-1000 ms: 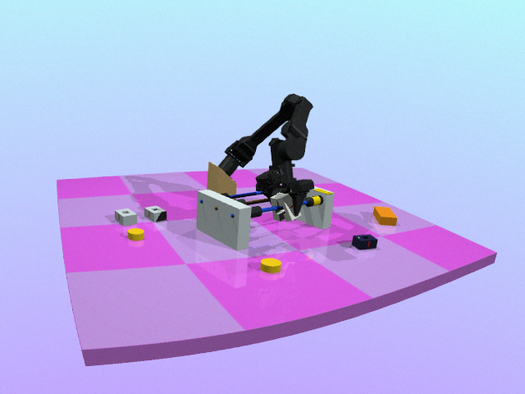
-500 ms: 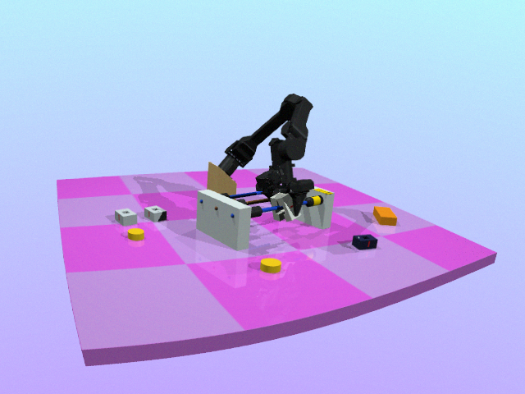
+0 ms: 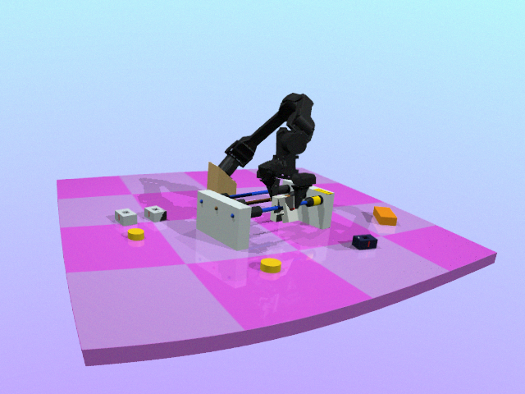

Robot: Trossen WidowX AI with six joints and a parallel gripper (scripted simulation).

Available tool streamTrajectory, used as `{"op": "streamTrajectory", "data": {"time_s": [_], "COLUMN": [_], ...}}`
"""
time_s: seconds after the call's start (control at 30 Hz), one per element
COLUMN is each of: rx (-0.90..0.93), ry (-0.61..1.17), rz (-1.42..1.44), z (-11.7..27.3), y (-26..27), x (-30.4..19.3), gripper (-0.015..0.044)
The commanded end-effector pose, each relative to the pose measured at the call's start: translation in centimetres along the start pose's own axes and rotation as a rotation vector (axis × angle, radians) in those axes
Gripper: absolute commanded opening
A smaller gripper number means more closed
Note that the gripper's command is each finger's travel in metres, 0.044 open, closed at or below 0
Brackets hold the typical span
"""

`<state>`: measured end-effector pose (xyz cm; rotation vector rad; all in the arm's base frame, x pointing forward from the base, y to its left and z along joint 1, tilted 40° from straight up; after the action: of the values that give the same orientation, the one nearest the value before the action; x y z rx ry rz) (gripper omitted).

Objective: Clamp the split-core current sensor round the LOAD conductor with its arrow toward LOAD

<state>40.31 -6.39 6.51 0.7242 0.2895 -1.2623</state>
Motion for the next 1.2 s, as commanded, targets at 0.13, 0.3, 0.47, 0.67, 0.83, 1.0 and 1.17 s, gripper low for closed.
{"op": "streamTrajectory", "data": {"time_s": [0.13,0.3,0.47,0.67,0.83,1.0,1.17], "rx": [-0.058,-0.075,-0.092,-0.116,-0.178,-0.206,-0.206], "ry": [0.013,0.015,0.018,0.021,0.028,0.032,0.032], "rz": [-0.005,-0.005,-0.004,-0.004,-0.004,-0.003,-0.003], "z": [-1.0,-1.8,-2.7,-3.3,-3.6,-3.6,-3.4], "y": [-0.3,-0.2,-0.2,-0.2,-0.1,-0.2,-0.5], "x": [0.2,0.2,0.3,0.3,0.3,0.3,0.2], "gripper": [0.044,0.044,0.044,0.044,0.044,0.044,0.044]}}
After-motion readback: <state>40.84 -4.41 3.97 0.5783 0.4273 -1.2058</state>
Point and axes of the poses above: the point midway between the two fingers, 35 mm back from their tips, its own z axis back along the fingers, its own y axis across the jaws, x = y × z, the point moved 3 cm from there along z, back along the fingers, and after that the axes turned 7 degrees about z, right-handed, at the moved point
